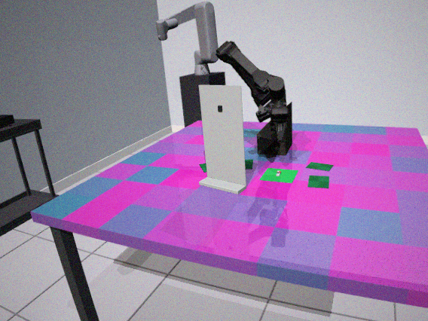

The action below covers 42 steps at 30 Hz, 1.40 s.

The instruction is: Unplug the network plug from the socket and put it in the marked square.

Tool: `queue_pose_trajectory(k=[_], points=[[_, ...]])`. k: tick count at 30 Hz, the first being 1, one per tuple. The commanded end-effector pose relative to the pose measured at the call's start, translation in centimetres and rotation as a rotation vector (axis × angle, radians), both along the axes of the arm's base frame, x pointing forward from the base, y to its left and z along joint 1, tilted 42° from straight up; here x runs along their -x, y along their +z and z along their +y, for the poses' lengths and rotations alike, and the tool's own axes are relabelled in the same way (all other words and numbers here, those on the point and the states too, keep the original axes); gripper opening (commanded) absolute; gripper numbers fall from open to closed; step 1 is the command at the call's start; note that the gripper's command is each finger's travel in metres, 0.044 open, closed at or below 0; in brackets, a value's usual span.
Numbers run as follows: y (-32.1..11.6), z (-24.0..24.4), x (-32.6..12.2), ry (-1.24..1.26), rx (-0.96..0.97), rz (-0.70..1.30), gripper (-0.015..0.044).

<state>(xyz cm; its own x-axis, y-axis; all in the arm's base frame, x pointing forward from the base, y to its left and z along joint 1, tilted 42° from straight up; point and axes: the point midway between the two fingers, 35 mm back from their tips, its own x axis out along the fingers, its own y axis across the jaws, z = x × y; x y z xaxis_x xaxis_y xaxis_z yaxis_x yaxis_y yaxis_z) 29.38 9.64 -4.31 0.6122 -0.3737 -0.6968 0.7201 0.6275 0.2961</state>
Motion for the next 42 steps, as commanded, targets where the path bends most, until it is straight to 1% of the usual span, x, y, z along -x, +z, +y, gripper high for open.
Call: queue_pose_trajectory(k=[1, 21, 24, 35, 42], points=[[1.2, 1.4, -0.4, 0.0, -0.012, -0.016, 0.0156], [7.6, 6.6, 0.7, 0.001, -0.016, -0.025, 0.0156], [7.8, 6.7, 0.8, 0.001, -0.016, -0.026, 0.0156], [7.8, 6.7, 0.8, 0.001, -0.016, -0.026, 0.044], [7.8, 6.7, 0.8, 0.001, -0.016, -0.026, 0.044]])
